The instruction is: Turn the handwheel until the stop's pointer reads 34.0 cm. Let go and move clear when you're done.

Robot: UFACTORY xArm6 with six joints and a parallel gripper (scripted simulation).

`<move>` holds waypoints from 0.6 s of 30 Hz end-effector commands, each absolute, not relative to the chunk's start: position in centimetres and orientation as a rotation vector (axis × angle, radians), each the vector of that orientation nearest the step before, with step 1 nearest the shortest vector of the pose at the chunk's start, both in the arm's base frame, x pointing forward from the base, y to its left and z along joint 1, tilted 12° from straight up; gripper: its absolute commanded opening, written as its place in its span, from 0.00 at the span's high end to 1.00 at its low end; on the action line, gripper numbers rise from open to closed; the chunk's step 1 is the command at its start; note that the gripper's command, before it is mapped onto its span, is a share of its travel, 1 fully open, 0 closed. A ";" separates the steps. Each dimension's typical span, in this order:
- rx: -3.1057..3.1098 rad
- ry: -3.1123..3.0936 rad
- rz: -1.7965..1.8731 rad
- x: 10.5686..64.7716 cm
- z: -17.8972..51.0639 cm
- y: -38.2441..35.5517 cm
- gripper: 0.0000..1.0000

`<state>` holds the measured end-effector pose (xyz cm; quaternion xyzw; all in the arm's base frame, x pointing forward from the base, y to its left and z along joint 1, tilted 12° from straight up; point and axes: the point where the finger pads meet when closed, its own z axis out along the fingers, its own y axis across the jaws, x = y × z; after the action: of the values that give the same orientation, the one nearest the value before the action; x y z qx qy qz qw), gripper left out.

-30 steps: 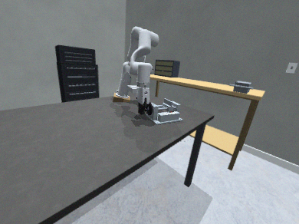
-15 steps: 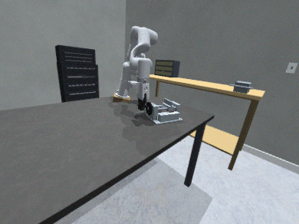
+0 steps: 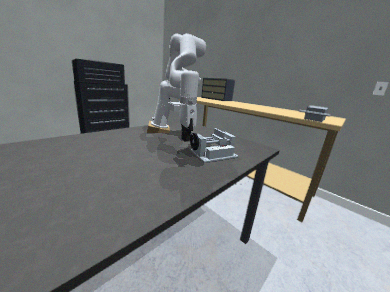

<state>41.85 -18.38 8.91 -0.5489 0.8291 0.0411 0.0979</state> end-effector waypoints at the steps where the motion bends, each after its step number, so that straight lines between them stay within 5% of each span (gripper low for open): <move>1: -1.622 2.451 0.108 43.0 9.4 -19.0 0.94; 18: -1.622 2.451 0.108 45.4 8.2 -19.7 0.94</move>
<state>44.76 -19.56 8.72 -0.5487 0.8292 0.0367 0.0998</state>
